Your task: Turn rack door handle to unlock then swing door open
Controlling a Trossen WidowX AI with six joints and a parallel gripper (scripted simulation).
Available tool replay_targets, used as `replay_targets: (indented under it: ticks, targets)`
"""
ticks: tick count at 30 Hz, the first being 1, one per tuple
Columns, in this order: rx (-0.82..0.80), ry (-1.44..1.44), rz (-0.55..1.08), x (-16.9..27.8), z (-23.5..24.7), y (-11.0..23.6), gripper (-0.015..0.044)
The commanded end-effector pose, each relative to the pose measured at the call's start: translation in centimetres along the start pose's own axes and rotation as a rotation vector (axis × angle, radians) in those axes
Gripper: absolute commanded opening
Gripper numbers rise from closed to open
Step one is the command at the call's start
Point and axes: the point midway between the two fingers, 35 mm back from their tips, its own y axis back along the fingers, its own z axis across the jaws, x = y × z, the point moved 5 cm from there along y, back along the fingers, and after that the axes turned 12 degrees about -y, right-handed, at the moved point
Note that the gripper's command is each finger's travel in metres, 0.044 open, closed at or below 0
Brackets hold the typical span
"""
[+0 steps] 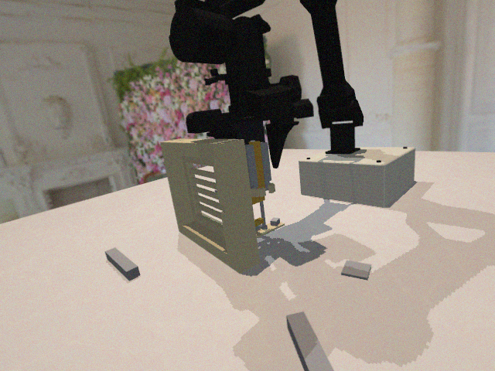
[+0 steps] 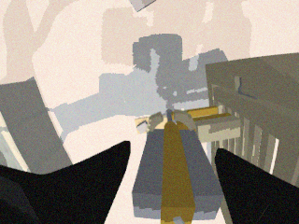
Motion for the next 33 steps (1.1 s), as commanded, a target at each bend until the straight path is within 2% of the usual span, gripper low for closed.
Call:
replay_targets:
  ticks: [1, 33]
  targets:
    - [0.002, -0.186, 0.006, 0.11, -0.05, -0.05, 0.0294]
    - [0.006, -1.772, 0.003, 0.11, -0.05, -0.05, 0.0294]
